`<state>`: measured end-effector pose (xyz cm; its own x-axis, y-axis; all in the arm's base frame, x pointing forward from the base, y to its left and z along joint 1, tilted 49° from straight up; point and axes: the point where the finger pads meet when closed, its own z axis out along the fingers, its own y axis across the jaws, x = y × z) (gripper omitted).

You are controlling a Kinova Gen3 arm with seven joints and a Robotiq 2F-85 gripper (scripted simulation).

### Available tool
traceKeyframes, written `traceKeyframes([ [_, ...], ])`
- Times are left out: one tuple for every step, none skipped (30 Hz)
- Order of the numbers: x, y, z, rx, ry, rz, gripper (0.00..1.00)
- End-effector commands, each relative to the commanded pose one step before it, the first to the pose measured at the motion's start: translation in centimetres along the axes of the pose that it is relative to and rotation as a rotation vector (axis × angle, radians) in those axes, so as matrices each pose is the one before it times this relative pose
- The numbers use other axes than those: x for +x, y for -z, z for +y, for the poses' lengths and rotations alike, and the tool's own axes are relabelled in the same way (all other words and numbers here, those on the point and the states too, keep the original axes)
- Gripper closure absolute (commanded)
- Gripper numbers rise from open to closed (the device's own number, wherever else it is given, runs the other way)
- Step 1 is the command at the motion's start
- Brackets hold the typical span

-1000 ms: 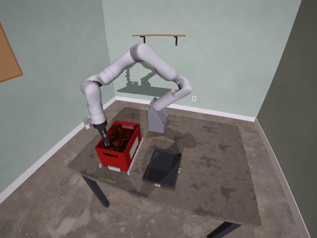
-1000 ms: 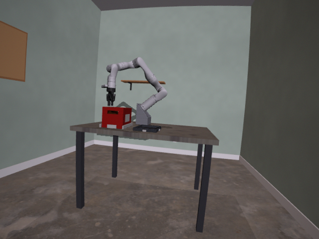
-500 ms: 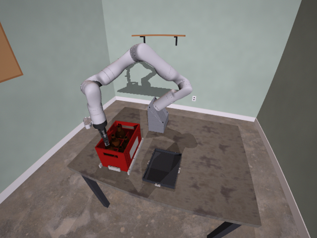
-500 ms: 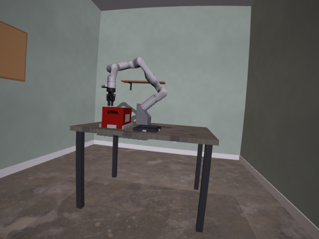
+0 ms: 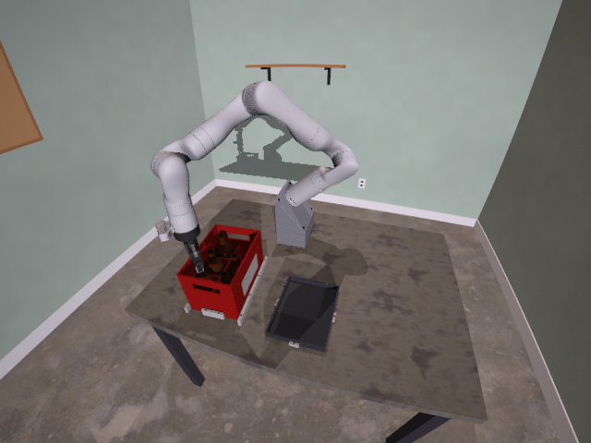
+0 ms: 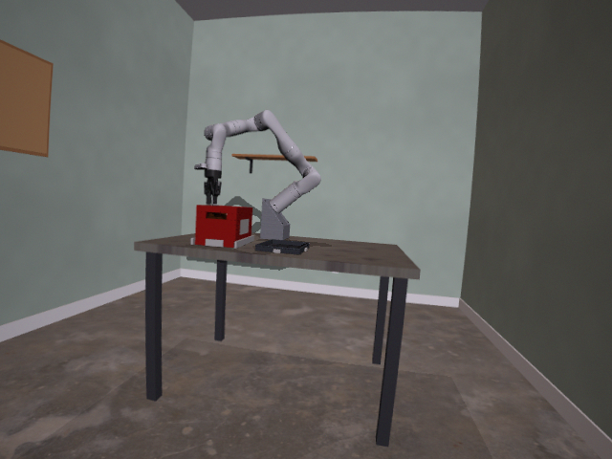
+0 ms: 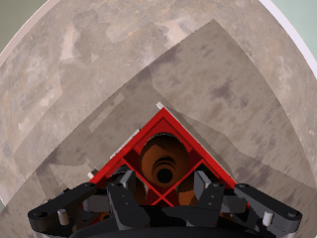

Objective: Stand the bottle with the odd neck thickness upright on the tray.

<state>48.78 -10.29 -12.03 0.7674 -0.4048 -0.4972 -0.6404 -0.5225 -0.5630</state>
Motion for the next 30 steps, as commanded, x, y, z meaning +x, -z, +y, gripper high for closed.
traceKeyframes([
  [-0.008,-0.201,-0.003,0.00009,0.00008,-0.00004,0.36],
  [0.000,-0.104,0.000,0.00000,0.00000,0.00000,0.36],
  [0.000,-0.109,0.000,0.00000,0.00000,0.00000,0.36],
  [0.000,-0.114,0.000,0.00000,0.00000,0.00000,0.36],
  [0.000,-0.117,0.000,0.00000,0.00000,0.00000,0.36],
  [0.000,-0.121,0.000,0.00000,0.00000,0.00000,0.36],
  [0.000,-0.125,0.000,0.00000,0.00000,0.00000,0.36],
  [0.000,0.000,0.000,0.00000,0.00000,0.00000,0.36],
  [0.000,0.000,0.000,0.00000,0.00000,0.00000,0.36],
  [0.000,-0.127,0.000,0.00000,0.00000,0.00000,0.36],
  [0.000,-0.128,0.000,0.00000,0.00000,0.00000,0.36],
  [0.000,-0.130,0.000,0.00000,0.00000,0.00000,0.36],
  [0.000,-0.131,0.000,0.00000,0.00000,0.00000,0.36],
  [0.000,-0.131,0.000,0.00000,0.00000,0.00000,0.36],
  [0.000,-0.131,0.000,0.00000,0.00000,0.00000,0.36],
  [0.000,-0.131,0.000,0.00000,0.00000,0.00000,0.36],
  [0.000,-0.129,0.000,0.00000,0.00000,0.00000,0.36],
  [0.000,-0.127,0.000,0.00000,0.00000,0.00000,0.36],
  [0.000,-0.124,0.000,0.00000,0.00000,0.00000,0.36],
  [0.000,-0.122,0.000,0.00000,0.00000,0.00000,0.36],
  [0.000,-0.118,0.000,0.00000,0.00000,0.00000,0.36],
  [0.000,-0.113,0.000,0.00000,0.00000,0.00000,0.36],
  [0.000,-0.109,0.000,0.00000,0.00000,0.00000,0.36],
  [0.000,-0.104,0.000,0.00000,0.00000,0.00000,0.36],
  [0.000,0.000,0.000,0.00000,0.00000,0.00000,0.36],
  [0.000,0.000,0.000,0.00000,0.00000,0.00000,0.36],
  [0.000,-0.098,0.000,0.00000,0.00000,0.00000,0.36],
  [0.000,-0.092,0.000,0.00000,0.00000,0.00000,0.36],
  [0.000,-0.086,0.000,0.00000,0.00000,0.00000,0.36],
  [0.000,-0.079,0.000,0.00000,0.00000,0.00000,0.36],
])
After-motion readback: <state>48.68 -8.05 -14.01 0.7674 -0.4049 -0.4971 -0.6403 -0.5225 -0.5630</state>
